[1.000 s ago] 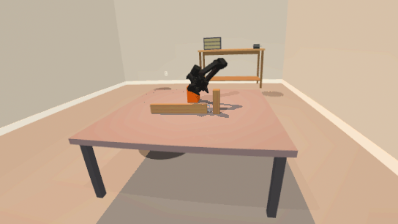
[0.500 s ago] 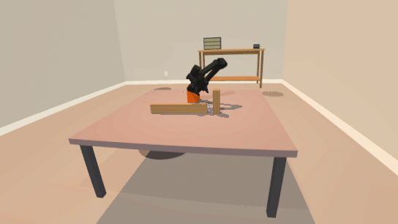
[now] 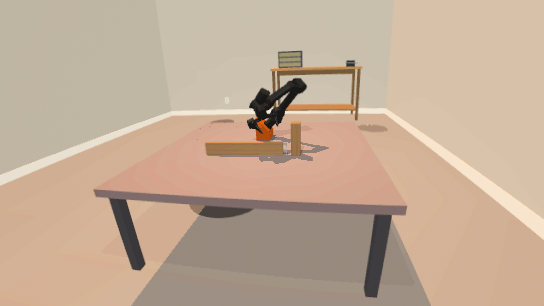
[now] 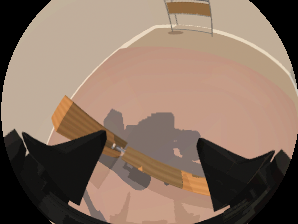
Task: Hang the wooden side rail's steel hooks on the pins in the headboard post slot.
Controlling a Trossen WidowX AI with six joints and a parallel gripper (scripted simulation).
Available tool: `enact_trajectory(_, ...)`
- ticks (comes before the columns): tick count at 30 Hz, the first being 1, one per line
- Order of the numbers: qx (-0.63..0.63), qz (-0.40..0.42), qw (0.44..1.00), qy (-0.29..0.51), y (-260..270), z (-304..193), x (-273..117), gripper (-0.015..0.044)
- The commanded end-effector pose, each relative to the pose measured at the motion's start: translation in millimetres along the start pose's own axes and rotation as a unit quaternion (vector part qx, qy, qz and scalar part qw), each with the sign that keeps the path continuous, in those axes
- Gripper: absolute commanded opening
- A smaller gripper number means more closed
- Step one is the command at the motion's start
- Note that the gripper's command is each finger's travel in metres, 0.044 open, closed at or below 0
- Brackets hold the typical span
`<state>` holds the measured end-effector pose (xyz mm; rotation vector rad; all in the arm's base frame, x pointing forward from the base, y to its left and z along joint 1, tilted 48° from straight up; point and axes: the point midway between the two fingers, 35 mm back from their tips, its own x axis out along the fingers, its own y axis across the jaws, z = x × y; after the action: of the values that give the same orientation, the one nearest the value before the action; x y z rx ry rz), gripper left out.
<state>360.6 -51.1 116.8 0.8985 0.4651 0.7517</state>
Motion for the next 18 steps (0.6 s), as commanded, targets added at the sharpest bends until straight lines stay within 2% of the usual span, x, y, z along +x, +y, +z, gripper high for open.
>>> enact_trajectory(1, 0.119, -0.038, 0.992, -0.007, -22, 19, 8, 0.0440)
enact_trajectory(9, 0.312, -0.119, 0.943, -0.001, -50, 33, 17, 0.0440)
enact_trajectory(18, 0.502, -0.224, 0.835, 0.023, -59, 27, 18, 0.0440)
